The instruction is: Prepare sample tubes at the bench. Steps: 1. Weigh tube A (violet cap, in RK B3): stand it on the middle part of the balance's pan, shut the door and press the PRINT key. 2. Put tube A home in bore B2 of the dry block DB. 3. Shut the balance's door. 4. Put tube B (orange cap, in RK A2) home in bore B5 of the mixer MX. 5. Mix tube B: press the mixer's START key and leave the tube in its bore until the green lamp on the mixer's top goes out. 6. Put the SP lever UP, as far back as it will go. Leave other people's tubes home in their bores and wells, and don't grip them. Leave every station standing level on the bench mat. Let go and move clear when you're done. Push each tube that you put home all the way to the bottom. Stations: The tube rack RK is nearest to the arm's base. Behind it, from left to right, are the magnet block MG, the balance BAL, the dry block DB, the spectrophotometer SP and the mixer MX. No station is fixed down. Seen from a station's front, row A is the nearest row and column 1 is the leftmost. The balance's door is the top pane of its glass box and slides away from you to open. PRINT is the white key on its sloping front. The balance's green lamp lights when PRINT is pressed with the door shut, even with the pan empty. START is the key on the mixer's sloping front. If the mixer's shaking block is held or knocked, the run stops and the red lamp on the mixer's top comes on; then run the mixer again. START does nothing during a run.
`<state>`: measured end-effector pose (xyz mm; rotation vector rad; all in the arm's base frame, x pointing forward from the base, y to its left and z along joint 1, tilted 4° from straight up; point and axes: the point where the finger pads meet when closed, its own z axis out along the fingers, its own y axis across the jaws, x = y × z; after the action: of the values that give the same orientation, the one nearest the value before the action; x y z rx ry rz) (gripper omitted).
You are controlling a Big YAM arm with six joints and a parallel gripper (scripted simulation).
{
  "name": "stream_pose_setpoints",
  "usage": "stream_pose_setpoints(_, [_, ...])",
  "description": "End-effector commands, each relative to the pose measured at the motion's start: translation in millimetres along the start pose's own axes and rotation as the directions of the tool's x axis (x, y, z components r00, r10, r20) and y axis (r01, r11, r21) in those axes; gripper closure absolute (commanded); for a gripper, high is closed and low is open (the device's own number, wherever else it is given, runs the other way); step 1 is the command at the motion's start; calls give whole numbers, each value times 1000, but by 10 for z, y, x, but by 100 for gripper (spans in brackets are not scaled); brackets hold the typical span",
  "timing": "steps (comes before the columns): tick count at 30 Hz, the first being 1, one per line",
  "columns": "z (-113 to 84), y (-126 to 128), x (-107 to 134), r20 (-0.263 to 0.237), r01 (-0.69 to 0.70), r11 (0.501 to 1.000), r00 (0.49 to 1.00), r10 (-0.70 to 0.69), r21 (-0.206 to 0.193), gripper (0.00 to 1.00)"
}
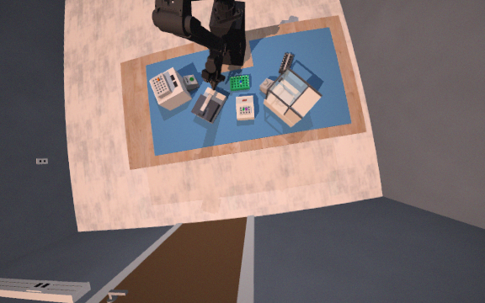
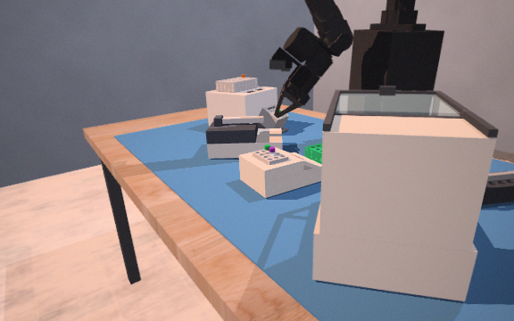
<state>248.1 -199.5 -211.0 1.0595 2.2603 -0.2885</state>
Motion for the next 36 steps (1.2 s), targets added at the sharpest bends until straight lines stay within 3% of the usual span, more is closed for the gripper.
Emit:
stream_pose_setpoints(1, [78,-32,-16,19,0,1000,1000,0,1,100])
stream_pose_setpoints(19, [329,-35,83,19,0,1000,1000,0,1,100])
stream_pose_setpoints(24, [318,-18,-24,41,-1,1000,999,1,-3,100])
stream_pose_setpoints(36, [318,-9,-17,40,0,1000,999,0,-4,100])
